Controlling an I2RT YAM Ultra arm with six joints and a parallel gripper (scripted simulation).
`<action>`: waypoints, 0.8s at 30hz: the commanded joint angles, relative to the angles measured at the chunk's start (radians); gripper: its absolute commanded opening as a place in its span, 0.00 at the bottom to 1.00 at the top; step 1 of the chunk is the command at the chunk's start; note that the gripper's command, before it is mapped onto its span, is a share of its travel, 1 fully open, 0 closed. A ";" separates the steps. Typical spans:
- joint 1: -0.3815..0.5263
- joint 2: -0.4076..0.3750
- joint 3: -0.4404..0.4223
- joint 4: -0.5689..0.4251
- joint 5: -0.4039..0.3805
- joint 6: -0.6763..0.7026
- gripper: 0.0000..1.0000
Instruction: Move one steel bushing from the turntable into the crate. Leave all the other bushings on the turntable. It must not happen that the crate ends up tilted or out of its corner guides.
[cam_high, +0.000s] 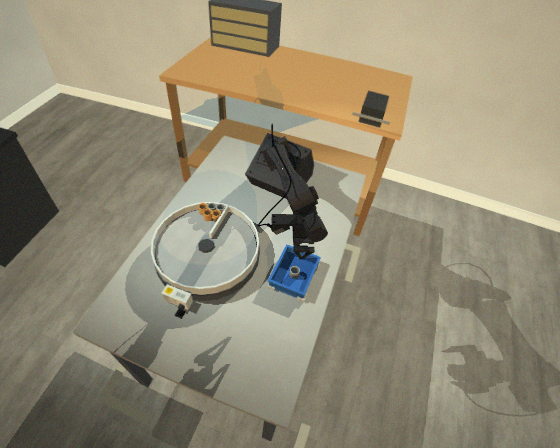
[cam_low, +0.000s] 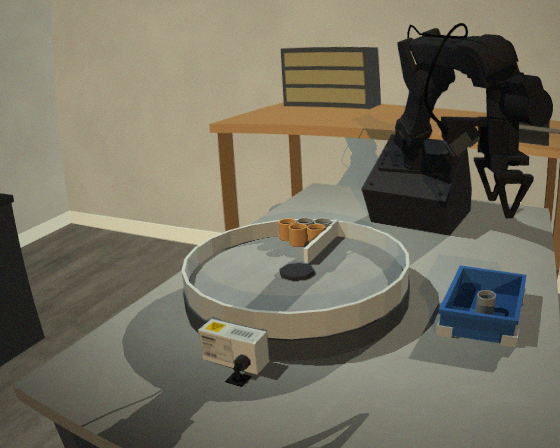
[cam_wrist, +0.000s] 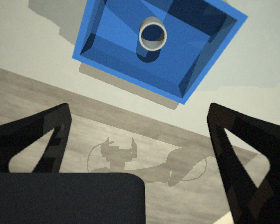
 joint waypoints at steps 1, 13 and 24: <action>0.019 0.004 0.034 -0.033 0.014 0.006 1.00; 0.019 -0.010 0.035 -0.035 0.013 0.006 1.00; 0.019 -0.010 0.035 -0.035 0.013 0.006 1.00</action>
